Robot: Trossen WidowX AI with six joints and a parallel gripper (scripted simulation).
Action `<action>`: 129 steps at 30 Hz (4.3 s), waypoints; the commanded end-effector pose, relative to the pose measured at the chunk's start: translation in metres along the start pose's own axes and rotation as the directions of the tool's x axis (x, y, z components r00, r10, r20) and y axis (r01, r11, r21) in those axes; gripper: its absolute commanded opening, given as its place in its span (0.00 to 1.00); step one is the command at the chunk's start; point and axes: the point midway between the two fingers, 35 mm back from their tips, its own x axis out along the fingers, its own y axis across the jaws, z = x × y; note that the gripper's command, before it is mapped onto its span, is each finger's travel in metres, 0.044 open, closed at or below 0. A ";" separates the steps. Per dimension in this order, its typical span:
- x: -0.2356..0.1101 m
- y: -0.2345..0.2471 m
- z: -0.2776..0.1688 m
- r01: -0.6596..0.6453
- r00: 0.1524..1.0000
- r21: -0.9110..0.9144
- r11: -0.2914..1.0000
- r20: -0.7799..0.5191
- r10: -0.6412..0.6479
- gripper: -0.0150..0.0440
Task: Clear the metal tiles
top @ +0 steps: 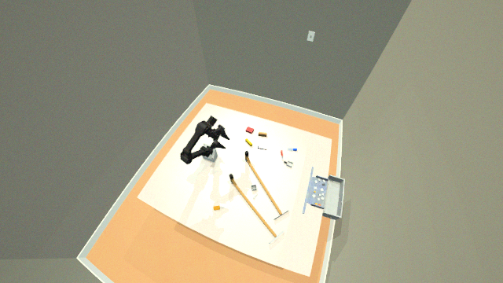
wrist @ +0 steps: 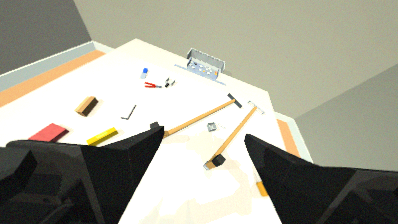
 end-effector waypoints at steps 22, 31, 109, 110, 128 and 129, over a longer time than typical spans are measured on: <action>0.010 -0.127 0.020 0.290 0.947 0.190 0.938 0.084 -0.310 1.00; 0.014 -0.128 0.022 0.299 0.946 0.191 0.935 0.070 -0.317 1.00; -0.022 0.088 -0.055 -0.159 0.971 -0.134 0.978 -0.199 0.131 0.69; -0.020 0.087 -0.055 -0.159 0.969 -0.128 0.979 -0.208 0.130 0.64; 0.025 0.066 -0.049 -0.132 0.919 -0.008 0.991 -0.376 0.120 0.25; 0.028 0.065 -0.049 -0.130 0.915 -0.001 0.991 -0.385 0.120 0.25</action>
